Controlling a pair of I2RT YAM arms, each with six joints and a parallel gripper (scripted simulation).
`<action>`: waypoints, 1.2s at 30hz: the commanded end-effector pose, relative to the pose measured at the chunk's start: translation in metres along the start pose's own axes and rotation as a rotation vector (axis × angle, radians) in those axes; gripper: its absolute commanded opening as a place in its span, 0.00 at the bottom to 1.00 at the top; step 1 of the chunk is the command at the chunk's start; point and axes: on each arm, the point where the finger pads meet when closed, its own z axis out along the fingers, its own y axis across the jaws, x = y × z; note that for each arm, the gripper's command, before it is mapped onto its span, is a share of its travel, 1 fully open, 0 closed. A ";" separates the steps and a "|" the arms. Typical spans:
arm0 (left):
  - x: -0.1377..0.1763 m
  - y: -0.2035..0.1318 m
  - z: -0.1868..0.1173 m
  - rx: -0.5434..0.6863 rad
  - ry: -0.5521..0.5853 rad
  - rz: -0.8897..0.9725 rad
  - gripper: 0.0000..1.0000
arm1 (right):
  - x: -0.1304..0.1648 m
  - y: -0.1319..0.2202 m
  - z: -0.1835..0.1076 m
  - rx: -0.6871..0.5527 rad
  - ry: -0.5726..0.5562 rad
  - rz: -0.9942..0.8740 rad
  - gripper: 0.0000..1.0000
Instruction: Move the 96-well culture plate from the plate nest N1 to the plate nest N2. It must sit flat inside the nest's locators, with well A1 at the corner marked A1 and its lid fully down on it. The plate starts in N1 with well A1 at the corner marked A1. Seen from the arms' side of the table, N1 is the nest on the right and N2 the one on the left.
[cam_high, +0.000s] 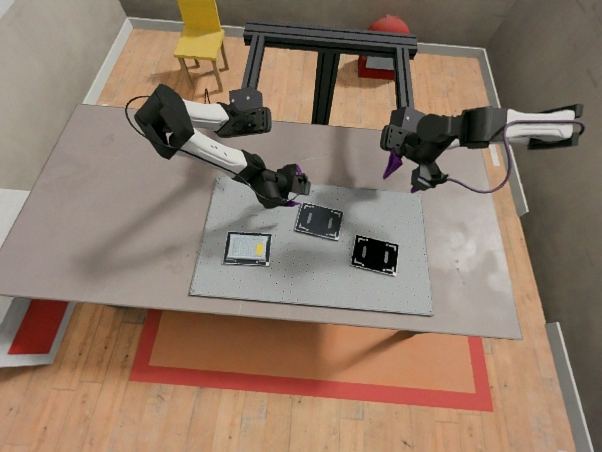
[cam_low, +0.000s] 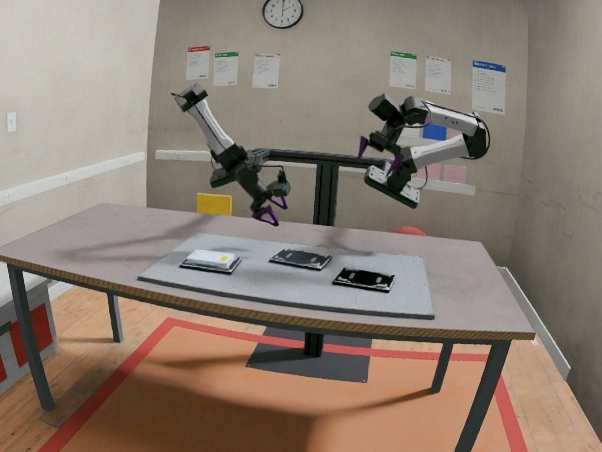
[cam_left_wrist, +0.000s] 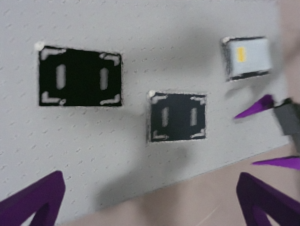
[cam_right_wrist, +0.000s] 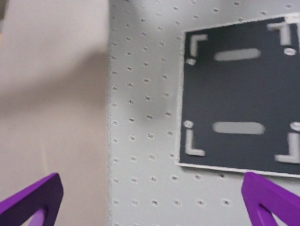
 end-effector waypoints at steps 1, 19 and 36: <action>0.009 0.012 -0.002 -0.054 0.087 -0.007 1.00 | 0.005 -0.013 -0.006 0.042 0.052 -0.031 1.00; 0.033 0.088 0.019 -0.378 0.398 -0.095 1.00 | 0.028 -0.082 -0.030 0.167 0.243 -0.099 1.00; 0.035 0.111 0.022 -0.383 0.392 -0.089 1.00 | 0.053 -0.139 -0.070 0.258 0.452 -0.159 1.00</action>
